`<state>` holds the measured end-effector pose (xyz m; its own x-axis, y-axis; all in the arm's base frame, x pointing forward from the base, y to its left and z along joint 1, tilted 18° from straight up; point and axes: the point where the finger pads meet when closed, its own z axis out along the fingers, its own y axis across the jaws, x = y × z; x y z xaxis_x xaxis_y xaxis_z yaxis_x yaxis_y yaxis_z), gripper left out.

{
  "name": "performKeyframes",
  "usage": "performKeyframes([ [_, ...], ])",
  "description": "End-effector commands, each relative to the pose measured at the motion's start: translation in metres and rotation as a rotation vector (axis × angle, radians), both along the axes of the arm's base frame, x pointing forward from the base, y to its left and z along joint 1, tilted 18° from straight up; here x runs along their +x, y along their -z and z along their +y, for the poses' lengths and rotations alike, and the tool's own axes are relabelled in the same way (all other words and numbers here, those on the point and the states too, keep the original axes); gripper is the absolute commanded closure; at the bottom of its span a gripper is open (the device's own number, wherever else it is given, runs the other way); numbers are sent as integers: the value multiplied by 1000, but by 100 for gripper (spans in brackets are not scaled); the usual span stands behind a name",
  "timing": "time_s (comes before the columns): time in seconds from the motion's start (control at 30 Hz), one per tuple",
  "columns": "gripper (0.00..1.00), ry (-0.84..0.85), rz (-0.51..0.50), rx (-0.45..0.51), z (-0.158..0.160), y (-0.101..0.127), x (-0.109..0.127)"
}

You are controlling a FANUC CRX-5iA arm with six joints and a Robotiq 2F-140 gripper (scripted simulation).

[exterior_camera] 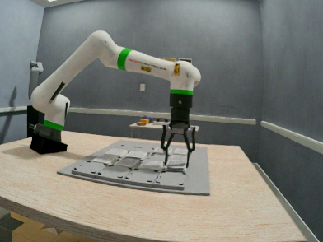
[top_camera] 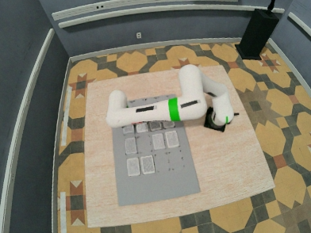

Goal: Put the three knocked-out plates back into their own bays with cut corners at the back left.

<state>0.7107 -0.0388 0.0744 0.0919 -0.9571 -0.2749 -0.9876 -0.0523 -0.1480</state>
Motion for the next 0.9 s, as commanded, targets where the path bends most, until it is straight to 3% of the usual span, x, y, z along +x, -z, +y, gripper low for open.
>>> performKeyframes([
  [0.0, 90, 1, -3, -1, -1, -2, 1],
  [0.87, 90, 1, -3, -1, 1, 3, 1],
])
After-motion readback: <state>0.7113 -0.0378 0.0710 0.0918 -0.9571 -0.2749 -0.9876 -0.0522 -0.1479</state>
